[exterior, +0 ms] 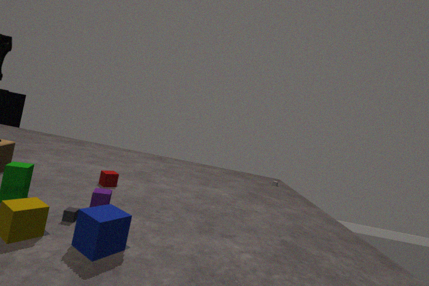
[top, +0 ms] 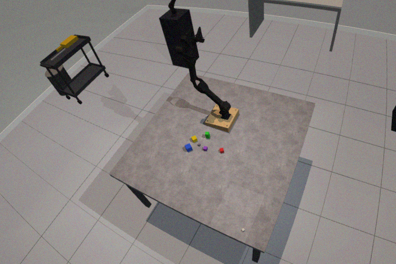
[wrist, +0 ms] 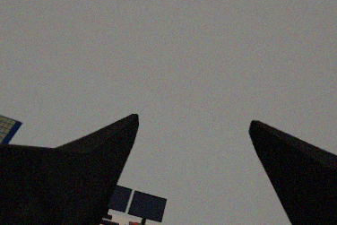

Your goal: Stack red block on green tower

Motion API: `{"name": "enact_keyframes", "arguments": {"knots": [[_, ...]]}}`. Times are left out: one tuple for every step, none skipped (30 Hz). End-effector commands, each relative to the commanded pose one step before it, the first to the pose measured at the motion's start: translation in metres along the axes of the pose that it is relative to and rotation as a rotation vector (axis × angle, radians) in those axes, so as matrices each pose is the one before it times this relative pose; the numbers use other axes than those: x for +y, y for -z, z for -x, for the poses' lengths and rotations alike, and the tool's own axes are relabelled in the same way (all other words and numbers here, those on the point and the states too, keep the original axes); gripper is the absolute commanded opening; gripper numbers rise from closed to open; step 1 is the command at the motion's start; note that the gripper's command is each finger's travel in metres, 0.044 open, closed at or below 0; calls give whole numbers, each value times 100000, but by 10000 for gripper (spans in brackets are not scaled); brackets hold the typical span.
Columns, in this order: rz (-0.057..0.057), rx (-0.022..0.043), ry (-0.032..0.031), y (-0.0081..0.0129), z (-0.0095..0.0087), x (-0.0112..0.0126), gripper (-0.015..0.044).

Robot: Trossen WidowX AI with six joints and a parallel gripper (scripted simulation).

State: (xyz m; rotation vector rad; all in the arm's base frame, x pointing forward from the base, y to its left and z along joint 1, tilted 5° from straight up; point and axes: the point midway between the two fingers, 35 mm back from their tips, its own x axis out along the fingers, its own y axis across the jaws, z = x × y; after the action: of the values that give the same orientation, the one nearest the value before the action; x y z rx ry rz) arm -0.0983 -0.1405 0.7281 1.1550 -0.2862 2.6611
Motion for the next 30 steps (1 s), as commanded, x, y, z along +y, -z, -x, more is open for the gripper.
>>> {"name": "enact_keyframes", "arguments": {"knots": [[59, 19, 674, 71, -43, -223, 426], [183, 60, 2028, 213, -124, -670, 440], [326, 111, 3394, 357, -197, -1119, 440], [470, 189, 4216, 435, -271, -1431, 440], [661, 340, 4504, 431, -418, -1685, 440], [753, 429, 4515, 419, -485, -1756, 440], [782, 469, 4535, 426, -486, -1749, 440], [566, 353, 3196, 304, -350, -1222, 440], [514, 332, 2852, 273, -314, -1084, 440], [597, 398, 3256, 314, -356, -1233, 440], [565, 351, 3479, 343, -383, -1372, 440], [634, 417, 3798, 381, -416, -1489, 440], [699, 488, 4071, 416, -444, -1586, 440], [759, 562, 4301, 449, -467, -1664, 440], [806, 633, 4457, 476, -484, -1713, 440], [843, 702, 4553, 497, -496, -1738, 440], [872, 769, 4607, 515, -504, -1747, 440], [893, 833, 4630, 530, -509, -1743, 440], [908, 896, 4629, 542, -512, -1732, 440], [922, 960, 4629, 556, -516, -1721, 440], [1202, -441, 3643, 181, -314, -1274, 440], [1193, -450, 3650, 176, -305, -1282, 440], [1160, -348, 3692, 193, -306, -1302, 440], [886, 1095, 4121, 491, -437, -1462, 440], [883, 1145, 4114, 498, -442, -1454, 440], [877, 1200, 4103, 506, -447, -1446, 440], [864, 1272, 4078, 517, -452, -1433, 440], [858, 1326, 4067, 525, -458, -1425, 440], [850, 1381, 4053, 533, -463, -1416, 440], [842, 1437, 4037, 542, -469, -1407, 440]]}}
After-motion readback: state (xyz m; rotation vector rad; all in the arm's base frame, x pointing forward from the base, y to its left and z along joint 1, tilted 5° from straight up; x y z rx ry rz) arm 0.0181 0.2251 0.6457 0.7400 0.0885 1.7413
